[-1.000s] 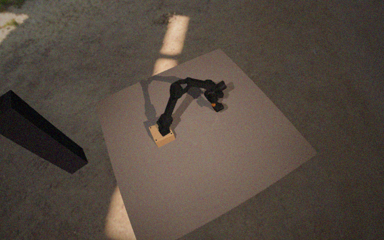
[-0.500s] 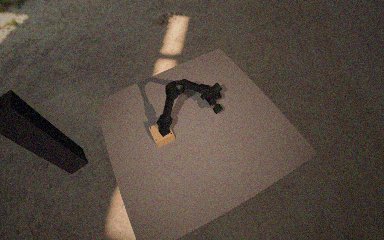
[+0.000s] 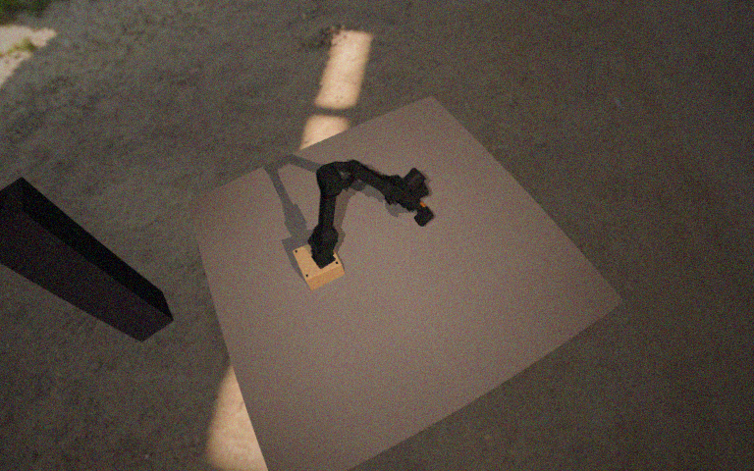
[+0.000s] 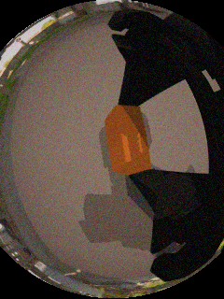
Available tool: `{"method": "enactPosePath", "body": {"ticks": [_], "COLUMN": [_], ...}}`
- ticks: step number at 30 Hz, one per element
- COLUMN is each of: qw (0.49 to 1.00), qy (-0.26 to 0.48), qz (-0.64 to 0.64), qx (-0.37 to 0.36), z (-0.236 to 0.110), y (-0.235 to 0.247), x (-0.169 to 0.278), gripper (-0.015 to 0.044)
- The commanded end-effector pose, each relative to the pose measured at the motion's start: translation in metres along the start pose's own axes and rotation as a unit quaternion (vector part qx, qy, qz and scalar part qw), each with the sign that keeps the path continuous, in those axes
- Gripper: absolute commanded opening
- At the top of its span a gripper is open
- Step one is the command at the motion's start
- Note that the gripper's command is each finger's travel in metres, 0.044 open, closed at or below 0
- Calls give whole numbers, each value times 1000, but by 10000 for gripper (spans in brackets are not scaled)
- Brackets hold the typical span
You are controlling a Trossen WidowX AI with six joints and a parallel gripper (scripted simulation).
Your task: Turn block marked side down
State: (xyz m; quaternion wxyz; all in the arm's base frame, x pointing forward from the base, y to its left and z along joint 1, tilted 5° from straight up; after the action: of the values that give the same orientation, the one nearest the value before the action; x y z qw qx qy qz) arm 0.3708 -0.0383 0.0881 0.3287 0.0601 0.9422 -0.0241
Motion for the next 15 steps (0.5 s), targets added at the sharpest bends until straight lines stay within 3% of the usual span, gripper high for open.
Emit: {"method": "enactPosePath", "body": {"ticks": [1,15], "qw": [1000,995], "qy": [-19,-103], "qz": [3,1], "qx": [2,5], "z": [-3,29], "y": [0,1], "x": [3,15], "gripper": [0,0]}}
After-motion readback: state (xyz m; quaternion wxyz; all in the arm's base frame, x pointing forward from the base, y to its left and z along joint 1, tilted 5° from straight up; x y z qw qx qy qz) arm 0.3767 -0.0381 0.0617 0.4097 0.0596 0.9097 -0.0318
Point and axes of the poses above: the point midway between the two fingers, 35 mm back from their tips, its own z axis out along the fingers, its own y axis across the jaws, x = y × z, the point moved 6 cm from there along -z, back along the fingers, and after that the axes turned 2 degrees about -z, right-handed, at the moved point
